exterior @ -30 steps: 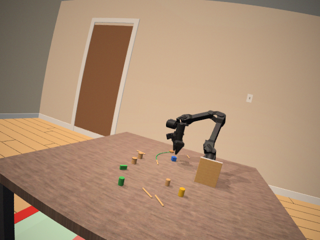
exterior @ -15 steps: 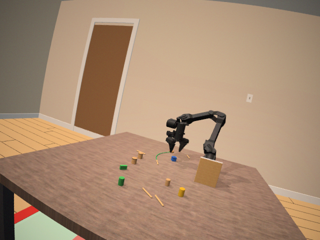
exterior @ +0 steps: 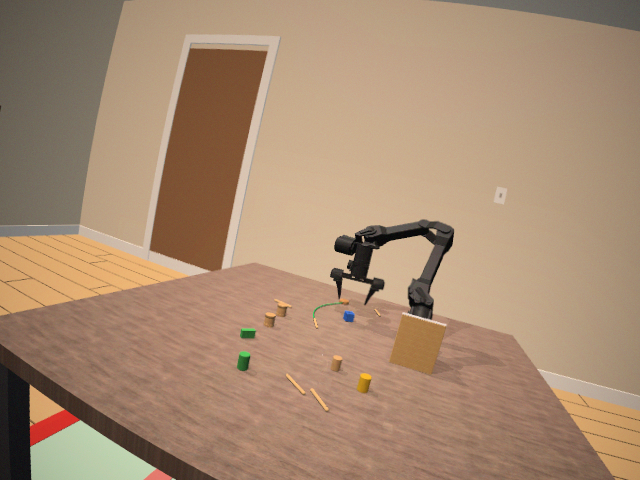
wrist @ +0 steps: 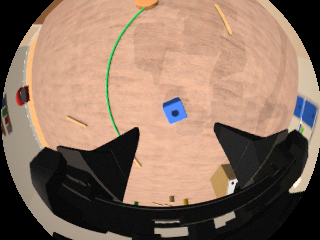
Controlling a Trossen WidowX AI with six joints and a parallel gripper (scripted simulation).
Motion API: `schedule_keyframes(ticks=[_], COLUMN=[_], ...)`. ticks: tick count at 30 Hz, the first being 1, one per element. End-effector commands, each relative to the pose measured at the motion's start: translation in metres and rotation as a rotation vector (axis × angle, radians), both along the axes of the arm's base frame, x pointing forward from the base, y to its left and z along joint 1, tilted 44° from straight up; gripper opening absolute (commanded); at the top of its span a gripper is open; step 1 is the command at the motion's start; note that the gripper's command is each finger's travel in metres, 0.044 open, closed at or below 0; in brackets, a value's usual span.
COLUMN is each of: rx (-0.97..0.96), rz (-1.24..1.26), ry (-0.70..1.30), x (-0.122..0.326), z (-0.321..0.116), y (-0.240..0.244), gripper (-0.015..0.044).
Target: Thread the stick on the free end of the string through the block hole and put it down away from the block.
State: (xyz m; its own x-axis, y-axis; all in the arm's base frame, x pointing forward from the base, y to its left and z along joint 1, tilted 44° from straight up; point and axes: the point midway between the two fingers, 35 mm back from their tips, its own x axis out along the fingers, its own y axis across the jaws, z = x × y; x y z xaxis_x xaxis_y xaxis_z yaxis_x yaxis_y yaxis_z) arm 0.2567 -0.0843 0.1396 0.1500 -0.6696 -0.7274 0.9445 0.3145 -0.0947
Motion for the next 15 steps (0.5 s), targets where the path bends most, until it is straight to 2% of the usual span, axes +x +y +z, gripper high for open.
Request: schedule_keyframes(ticks=[1, 7, 15], rx=[0.120, 0.173, 0.176], rz=[-0.605, -0.854, -0.871], ry=[-0.565, -0.797, -0.812], x=[-0.0020, -0.0026, -0.0027], z=[0.0066, 0.0078, 0.0079], y=[0.0012, 0.0017, 0.0017], gripper=[0.0440, 0.0440, 0.0440])
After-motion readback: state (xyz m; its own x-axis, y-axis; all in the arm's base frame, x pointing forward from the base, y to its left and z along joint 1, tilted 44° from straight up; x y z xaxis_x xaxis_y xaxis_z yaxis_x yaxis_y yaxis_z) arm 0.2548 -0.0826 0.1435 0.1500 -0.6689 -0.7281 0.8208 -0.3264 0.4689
